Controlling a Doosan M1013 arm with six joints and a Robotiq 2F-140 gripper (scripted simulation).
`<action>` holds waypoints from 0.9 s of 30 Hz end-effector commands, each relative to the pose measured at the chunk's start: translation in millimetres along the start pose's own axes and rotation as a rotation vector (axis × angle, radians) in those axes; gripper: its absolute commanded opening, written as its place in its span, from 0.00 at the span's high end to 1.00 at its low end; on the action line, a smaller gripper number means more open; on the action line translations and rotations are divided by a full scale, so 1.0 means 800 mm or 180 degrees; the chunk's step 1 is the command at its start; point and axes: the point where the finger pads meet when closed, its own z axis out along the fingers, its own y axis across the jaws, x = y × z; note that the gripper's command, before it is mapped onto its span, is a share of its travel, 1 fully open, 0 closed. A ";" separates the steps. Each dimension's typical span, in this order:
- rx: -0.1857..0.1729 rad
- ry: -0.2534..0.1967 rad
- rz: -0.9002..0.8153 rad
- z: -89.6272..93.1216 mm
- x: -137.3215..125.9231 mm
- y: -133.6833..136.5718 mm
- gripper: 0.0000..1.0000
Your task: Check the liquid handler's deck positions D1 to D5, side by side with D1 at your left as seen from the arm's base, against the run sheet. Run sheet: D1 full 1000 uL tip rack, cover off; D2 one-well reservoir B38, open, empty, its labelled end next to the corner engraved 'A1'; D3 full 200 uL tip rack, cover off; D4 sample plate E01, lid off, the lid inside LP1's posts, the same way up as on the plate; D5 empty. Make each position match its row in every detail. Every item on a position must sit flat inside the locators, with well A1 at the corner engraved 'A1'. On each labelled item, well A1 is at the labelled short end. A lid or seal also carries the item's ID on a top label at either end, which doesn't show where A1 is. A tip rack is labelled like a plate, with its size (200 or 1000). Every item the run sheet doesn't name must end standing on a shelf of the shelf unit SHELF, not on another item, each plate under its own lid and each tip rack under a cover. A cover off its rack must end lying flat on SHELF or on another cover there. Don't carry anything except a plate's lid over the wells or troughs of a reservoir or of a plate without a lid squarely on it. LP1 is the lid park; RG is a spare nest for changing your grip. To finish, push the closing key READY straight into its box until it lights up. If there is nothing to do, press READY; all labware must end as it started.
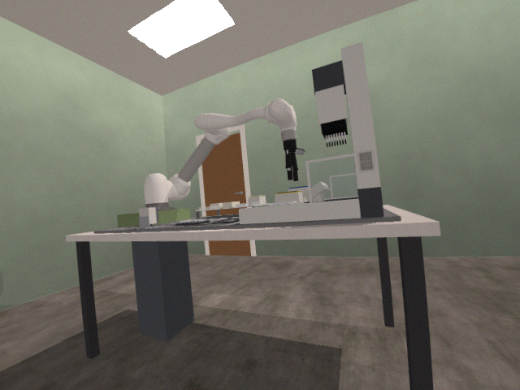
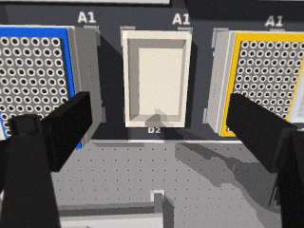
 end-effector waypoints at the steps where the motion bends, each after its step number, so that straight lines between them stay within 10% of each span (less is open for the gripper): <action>1: 0.0000 0.0007 0.0000 -0.002 0.000 0.000 0.21; 16: 0.0000 0.0007 0.0000 -0.002 0.000 0.000 0.21; 27: 0.0000 0.0007 0.0000 -0.002 0.000 -0.069 0.21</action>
